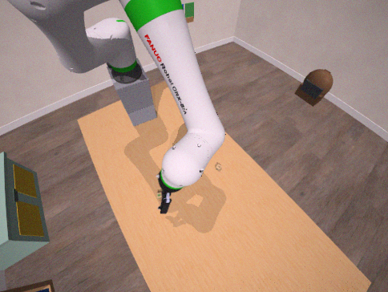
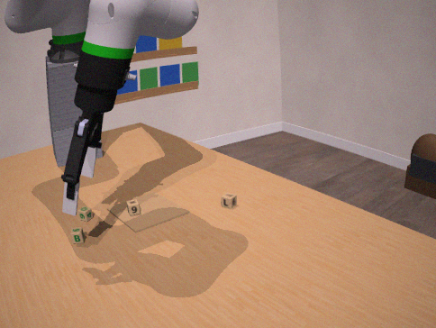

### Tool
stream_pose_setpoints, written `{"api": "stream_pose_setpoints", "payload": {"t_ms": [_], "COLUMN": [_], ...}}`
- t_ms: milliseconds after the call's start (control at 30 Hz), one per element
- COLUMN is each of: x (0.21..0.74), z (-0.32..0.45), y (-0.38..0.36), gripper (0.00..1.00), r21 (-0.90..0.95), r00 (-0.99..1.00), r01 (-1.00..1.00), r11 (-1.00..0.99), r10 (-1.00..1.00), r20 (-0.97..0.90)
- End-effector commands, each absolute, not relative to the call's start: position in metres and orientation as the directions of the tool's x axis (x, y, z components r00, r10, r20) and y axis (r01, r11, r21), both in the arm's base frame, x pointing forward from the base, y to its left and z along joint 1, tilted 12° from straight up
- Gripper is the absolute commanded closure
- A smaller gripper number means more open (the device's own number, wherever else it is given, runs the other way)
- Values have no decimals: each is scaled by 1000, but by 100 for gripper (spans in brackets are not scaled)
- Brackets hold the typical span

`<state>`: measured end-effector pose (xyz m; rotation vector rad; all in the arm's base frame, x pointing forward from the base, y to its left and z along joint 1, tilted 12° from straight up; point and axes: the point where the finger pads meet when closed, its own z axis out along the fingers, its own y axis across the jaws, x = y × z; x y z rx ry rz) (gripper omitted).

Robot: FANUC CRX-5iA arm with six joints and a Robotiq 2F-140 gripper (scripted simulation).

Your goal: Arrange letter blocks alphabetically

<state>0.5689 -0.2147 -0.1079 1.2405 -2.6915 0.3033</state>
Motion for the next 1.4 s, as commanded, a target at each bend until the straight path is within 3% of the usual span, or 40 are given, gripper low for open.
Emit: {"api": "stream_pose_setpoints", "payload": {"t_ms": [0,1367], "x": [565,558], "z": [-128,-148], "y": [-223,-231], "gripper": [0,0], "r21": [-148,-169], "r00": [-721,-789], "r01": [-690,-610], "r11": [708,774], "r10": [-656,-576], "r20": [224,212]}}
